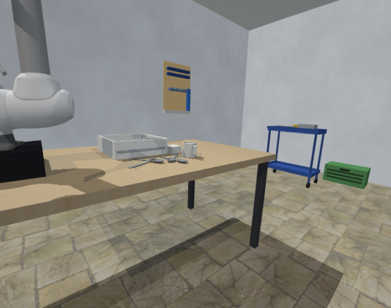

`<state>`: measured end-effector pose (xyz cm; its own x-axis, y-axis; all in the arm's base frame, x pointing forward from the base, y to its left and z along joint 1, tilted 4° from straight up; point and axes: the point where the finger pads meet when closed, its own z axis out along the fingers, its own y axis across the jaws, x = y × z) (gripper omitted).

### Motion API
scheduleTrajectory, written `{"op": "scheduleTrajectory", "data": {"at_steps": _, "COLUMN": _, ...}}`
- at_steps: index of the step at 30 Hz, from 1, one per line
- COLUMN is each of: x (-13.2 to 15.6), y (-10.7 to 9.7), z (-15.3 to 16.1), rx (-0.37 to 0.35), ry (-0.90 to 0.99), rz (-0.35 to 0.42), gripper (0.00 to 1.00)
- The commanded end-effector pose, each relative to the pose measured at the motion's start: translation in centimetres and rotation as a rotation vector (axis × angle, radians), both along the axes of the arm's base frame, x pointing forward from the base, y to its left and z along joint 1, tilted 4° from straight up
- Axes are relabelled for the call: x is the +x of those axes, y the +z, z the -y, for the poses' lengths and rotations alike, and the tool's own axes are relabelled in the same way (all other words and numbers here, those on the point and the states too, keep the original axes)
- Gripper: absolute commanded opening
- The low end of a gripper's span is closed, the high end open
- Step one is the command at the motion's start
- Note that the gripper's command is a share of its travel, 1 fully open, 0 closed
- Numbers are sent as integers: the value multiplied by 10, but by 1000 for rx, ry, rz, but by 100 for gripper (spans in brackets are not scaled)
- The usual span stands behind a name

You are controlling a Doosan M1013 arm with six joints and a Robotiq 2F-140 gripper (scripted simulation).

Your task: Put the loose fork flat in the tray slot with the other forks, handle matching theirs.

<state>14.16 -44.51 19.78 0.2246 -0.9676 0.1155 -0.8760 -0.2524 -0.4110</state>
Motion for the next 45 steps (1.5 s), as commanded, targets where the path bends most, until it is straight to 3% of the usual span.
{"op": "scheduleTrajectory", "data": {"at_steps": 1, "x": 44, "y": -13, "z": -1, "rx": -10, "ry": 162, "rz": -47, "gripper": 100}}
{"op": "scheduleTrajectory", "data": {"at_steps": 2, "x": 57, "y": -16, "z": -4, "rx": -13, "ry": 211, "rz": -60, "gripper": 100}}
{"op": "scheduleTrajectory", "data": {"at_steps": 4, "x": 57, "y": -16, "z": -4, "rx": -13, "ry": 211, "rz": -60, "gripper": 100}}
{"op": "scheduleTrajectory", "data": {"at_steps": 8, "x": 122, "y": -34, "z": -20, "rx": -33, "ry": 446, "rz": -118, "gripper": 100}}
{"op": "scheduleTrajectory", "data": {"at_steps": 9, "x": 123, "y": -34, "z": -21, "rx": -33, "ry": 446, "rz": -118, "gripper": 100}}
{"op": "scheduleTrajectory", "data": {"at_steps": 19, "x": 241, "y": -67, "z": -76, "rx": -93, "ry": 870, "rz": -211, "gripper": 100}}
{"op": "scheduleTrajectory", "data": {"at_steps": 21, "x": 241, "y": -67, "z": -76, "rx": -93, "ry": 870, "rz": -211, "gripper": 100}}
{"op": "scheduleTrajectory", "data": {"at_steps": 24, "x": 284, "y": -79, "z": -110, "rx": -136, "ry": 1087, "rz": -253, "gripper": 100}}
{"op": "scheduleTrajectory", "data": {"at_steps": 29, "x": 334, "y": -94, "z": -149, "rx": -167, "ry": 1224, "rz": -277, "gripper": 100}}
{"op": "scheduleTrajectory", "data": {"at_steps": 36, "x": 390, "y": -114, "z": -219, "rx": -243, "ry": 1518, "rz": -321, "gripper": 100}}
{"op": "scheduleTrajectory", "data": {"at_steps": 38, "x": 390, "y": -114, "z": -219, "rx": -243, "ry": 1518, "rz": -321, "gripper": 100}}
{"op": "scheduleTrajectory", "data": {"at_steps": 39, "x": 412, "y": -121, "z": -245, "rx": -257, "ry": 1566, "rz": -327, "gripper": 100}}
{"op": "scheduleTrajectory", "data": {"at_steps": 45, "x": 449, "y": -137, "z": -308, "rx": -315, "ry": 1754, "rz": -349, "gripper": 100}}
